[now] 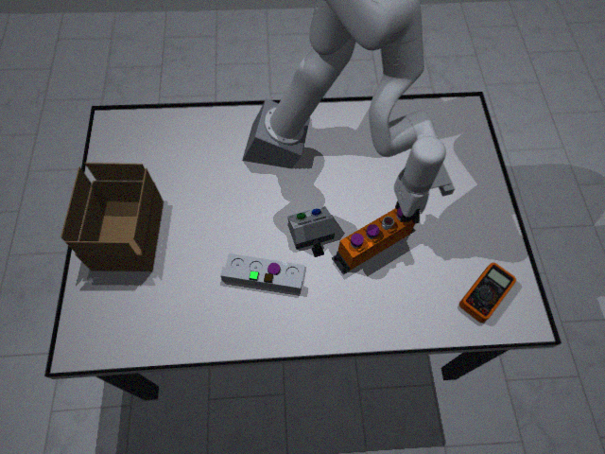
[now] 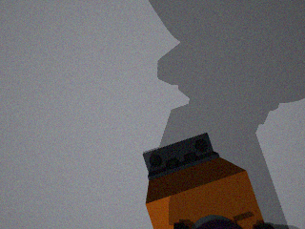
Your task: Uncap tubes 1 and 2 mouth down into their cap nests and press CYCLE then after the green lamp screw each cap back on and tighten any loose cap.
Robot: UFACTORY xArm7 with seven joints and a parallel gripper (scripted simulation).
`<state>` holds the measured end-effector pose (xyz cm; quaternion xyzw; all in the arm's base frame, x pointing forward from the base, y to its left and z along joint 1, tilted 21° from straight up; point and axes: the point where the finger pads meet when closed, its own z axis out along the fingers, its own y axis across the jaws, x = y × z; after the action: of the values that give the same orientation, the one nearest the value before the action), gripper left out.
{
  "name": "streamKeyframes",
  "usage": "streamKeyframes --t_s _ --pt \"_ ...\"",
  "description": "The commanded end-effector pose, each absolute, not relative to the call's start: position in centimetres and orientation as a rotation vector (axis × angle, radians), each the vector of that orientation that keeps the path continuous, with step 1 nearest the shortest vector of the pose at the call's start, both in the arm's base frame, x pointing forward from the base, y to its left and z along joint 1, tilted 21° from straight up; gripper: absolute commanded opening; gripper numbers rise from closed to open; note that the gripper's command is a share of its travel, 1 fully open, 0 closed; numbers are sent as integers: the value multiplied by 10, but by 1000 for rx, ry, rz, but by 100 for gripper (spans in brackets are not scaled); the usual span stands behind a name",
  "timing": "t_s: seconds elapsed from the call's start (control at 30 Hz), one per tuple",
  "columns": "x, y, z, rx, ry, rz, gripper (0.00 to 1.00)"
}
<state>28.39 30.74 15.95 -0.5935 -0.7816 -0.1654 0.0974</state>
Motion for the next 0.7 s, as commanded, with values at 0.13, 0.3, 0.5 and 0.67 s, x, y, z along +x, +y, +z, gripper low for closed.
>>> streamKeyframes --t_s 0.13,0.3,0.5,0.67 --pt "285 308 161 -1839 -2262 -478 46" --pt "285 308 161 -1839 -2262 -478 46" --pt "285 308 161 -1839 -2262 -478 46" --pt "285 308 162 -1620 -2458 -508 46"
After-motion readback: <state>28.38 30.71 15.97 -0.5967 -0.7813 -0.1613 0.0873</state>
